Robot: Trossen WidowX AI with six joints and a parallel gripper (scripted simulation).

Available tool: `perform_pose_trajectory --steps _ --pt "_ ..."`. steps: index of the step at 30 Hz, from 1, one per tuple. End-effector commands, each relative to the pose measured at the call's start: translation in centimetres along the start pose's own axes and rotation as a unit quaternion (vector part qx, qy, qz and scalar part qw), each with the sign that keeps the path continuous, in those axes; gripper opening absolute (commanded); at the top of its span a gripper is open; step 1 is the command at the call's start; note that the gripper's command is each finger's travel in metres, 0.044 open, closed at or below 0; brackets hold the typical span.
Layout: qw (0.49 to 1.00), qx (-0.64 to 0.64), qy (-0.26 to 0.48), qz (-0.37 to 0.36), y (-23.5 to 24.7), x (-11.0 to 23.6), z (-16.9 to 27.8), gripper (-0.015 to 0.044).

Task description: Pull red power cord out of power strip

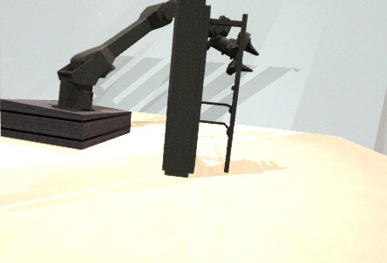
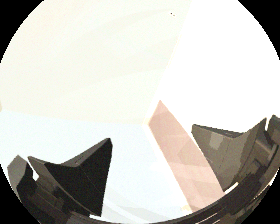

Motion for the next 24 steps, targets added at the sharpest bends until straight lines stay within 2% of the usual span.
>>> perform_pose_trajectory --steps 1,5,9,16,24 --pt "1.0 0.01 0.0 0.003 0.0 -0.1 -0.2 0.0374" --pt "0.979 0.196 0.004 0.062 -1.1 -1.0 -5.2 0.0269" --pt "0.915 0.381 0.035 0.129 -2.7 -1.0 -10.7 0.0164" --pt "0.778 0.582 0.119 0.202 -5.6 0.5 -17.8 0.016" --pt "0.611 0.717 0.24 0.236 -9.0 3.7 -24.0 0.016"
Point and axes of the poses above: the point midway between the two fingers, 35 mm back from their tips, its own x axis back along the fingers, its own y axis across the jaws, z = x × y, the point moved 6 cm from there along x, back along the fingers, and after that the axes turned 9 degrees about -x, right-handed, at the moved point
